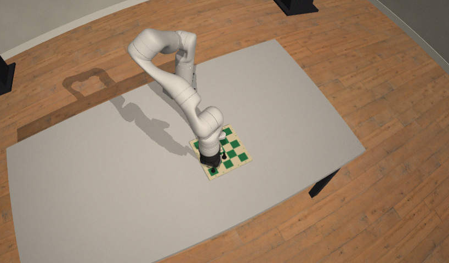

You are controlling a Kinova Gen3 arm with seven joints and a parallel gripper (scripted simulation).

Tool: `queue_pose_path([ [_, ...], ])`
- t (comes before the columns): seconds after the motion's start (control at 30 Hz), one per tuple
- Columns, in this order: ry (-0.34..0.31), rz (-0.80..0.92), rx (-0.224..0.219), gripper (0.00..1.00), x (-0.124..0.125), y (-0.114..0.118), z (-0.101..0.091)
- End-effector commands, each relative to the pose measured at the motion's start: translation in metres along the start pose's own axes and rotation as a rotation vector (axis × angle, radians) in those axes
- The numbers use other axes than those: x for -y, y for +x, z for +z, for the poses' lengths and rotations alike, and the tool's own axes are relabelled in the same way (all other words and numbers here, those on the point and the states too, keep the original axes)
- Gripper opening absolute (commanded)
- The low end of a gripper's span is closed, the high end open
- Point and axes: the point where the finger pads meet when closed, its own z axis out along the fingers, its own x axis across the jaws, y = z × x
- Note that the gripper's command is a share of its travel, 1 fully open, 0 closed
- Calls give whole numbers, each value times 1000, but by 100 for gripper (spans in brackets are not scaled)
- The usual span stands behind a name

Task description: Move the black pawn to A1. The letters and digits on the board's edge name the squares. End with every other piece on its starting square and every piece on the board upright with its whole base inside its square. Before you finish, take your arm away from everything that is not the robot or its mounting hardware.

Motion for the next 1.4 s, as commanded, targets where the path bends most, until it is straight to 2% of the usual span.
queue_pose_path([
  [0.0,-2,0,-1,100,-1,0,-1],
  [0.47,-2,0,-1,100,0,0,-6],
  [0.8,-2,0,-1,100,0,0,-46],
  [0.87,-2,0,-1,100,0,0,-46],
  [1.07,-2,0,-1,100,0,0,-71],
  [1.37,-2,0,-1,100,0,0,-80],
])
